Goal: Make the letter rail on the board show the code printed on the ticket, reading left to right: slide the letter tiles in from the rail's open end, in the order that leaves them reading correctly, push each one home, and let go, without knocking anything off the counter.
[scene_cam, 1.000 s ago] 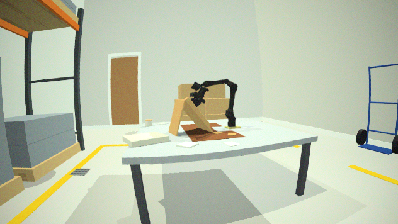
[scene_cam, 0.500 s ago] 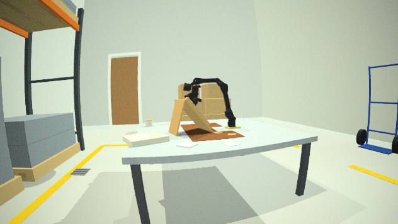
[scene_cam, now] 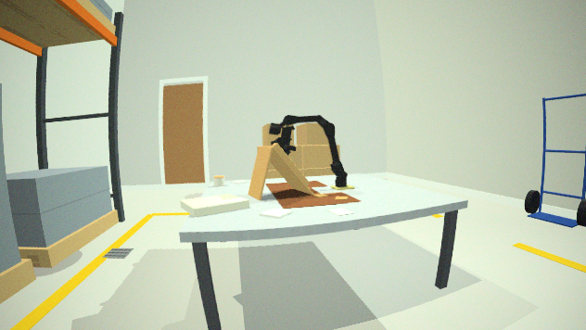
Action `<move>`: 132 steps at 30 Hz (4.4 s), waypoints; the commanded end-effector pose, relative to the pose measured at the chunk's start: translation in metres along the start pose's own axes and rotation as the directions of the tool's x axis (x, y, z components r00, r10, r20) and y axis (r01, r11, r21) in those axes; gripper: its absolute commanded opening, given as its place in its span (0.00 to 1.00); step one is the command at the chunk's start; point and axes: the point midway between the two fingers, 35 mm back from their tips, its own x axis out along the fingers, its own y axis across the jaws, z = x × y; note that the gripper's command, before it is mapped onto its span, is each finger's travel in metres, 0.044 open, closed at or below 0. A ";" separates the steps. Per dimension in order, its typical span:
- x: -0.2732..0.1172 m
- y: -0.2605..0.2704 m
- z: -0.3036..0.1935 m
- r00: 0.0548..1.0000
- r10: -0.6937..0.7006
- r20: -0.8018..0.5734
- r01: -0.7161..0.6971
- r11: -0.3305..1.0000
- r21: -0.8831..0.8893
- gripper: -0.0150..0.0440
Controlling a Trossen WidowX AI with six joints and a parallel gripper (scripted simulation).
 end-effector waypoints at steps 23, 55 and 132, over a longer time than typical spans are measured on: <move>0.009 -0.002 0.009 1.000 -0.005 0.002 0.005 1.000 0.002 0.25; 0.014 0.003 0.014 1.000 -0.005 0.003 0.005 1.000 0.002 0.25; -0.125 0.061 -0.081 0.776 -0.001 0.631 0.000 1.000 0.002 1.00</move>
